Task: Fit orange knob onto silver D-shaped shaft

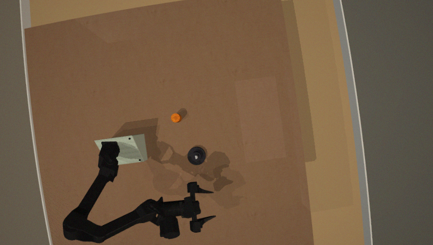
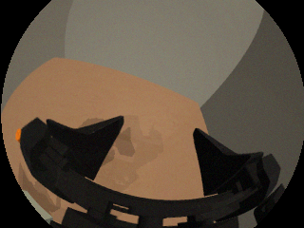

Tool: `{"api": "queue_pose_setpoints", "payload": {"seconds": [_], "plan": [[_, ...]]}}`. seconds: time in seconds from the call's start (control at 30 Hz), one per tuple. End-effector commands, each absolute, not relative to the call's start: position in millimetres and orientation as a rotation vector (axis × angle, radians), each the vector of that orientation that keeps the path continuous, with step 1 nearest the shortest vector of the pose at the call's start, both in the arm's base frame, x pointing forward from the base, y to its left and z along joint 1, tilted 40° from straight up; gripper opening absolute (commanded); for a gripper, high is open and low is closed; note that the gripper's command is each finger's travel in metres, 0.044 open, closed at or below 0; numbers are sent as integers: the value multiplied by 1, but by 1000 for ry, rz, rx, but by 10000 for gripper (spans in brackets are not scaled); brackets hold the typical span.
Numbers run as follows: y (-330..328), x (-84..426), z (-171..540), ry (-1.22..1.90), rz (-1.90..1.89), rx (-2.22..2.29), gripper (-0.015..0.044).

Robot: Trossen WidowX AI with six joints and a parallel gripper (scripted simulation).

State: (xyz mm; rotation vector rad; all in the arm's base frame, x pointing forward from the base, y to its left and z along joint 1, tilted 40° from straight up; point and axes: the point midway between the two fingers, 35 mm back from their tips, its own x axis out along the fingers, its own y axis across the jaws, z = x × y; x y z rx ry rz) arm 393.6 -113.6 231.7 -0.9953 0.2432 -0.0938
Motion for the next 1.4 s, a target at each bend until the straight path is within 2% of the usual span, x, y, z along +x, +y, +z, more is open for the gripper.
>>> {"api": "queue_pose_setpoints", "payload": {"seconds": [0.0,0.3,0.53,0.7,0.8,1.37], "plan": [[-70,415,172,449,65,-893,440],[28,397,56,942,334,-870,440],[87,336,-6,1330,456,-1081,440],[118,282,-28,1556,470,-1402,440],[126,267,-30,1601,456,-1530,440],[104,271,-57,1601,455,-1531,440]]}}
